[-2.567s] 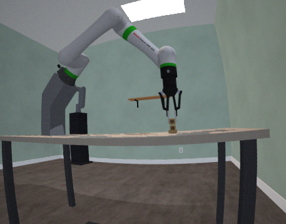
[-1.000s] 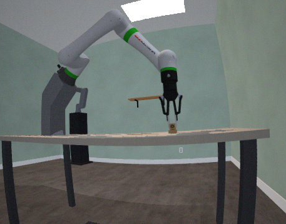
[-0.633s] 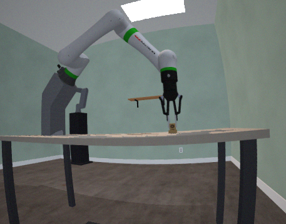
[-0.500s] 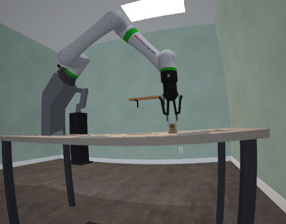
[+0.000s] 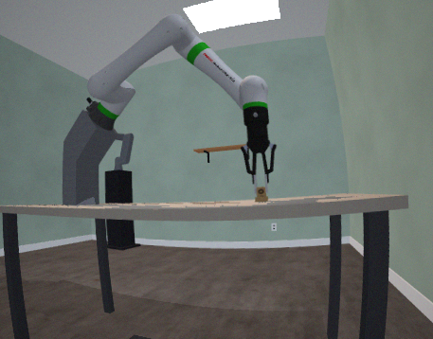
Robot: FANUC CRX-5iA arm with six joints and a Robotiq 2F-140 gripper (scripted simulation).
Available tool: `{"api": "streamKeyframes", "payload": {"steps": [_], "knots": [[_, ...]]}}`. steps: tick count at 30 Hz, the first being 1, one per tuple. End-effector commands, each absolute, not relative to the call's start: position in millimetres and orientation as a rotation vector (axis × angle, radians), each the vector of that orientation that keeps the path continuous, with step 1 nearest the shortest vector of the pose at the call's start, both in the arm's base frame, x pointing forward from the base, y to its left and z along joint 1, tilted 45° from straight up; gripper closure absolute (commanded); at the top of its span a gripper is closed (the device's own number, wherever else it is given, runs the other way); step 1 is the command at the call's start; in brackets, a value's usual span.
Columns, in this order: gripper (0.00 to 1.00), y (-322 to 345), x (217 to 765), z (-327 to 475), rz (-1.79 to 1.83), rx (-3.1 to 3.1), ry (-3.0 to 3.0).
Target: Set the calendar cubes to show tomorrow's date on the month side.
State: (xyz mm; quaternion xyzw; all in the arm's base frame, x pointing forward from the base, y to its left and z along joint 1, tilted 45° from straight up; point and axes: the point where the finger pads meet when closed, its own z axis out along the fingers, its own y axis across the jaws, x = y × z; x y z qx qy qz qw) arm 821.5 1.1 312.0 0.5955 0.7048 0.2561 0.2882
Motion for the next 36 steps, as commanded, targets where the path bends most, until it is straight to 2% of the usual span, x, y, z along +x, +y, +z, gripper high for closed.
{"api": "streamKeyframes", "payload": {"steps": [1, 36], "knots": [[0.75, 1.1, 822.1, 311.8, 0.684, 1.59, 1.882], [0.75, 1.2, 827.9, 306.0, 0.684, 1.59, 1.882]]}}
